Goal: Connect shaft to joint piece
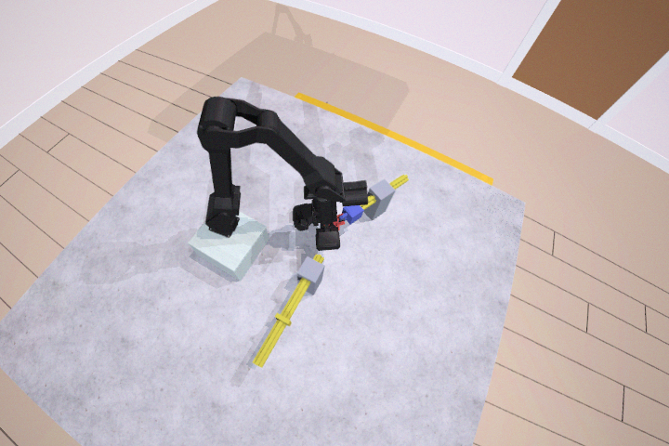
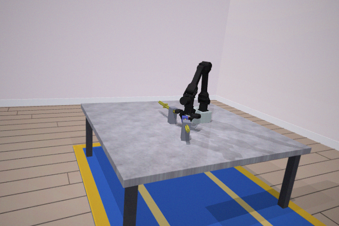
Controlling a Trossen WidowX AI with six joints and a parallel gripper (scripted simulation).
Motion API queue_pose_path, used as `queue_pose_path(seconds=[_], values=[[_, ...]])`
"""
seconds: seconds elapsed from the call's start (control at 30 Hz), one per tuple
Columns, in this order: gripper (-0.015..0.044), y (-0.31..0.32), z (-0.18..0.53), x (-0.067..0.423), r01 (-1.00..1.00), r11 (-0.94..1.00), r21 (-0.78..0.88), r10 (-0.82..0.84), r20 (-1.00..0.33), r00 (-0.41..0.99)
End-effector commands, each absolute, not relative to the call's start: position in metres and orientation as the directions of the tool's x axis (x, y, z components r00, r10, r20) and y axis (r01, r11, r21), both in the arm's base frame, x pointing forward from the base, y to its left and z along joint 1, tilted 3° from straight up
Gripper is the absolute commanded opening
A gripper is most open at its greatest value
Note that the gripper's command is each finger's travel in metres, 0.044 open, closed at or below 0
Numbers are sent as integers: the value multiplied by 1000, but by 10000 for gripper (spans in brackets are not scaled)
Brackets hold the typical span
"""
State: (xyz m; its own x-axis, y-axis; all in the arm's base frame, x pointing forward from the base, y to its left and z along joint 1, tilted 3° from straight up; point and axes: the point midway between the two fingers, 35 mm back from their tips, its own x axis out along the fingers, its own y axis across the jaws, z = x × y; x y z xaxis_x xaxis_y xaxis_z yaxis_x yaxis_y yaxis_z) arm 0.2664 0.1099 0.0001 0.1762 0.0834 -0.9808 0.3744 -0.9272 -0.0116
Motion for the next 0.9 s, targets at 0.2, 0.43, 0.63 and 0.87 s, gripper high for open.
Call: queue_pose_path(seconds=[0.2,0.43,0.63,0.87], values=[[0,110,0,266,374,-927,-12,83,-981,176],[0,110,0,266,374,-927,-12,83,-981,176],[147,110,0,266,374,-927,-12,83,-981,176],[278,110,0,266,374,-927,-12,83,-981,176]])
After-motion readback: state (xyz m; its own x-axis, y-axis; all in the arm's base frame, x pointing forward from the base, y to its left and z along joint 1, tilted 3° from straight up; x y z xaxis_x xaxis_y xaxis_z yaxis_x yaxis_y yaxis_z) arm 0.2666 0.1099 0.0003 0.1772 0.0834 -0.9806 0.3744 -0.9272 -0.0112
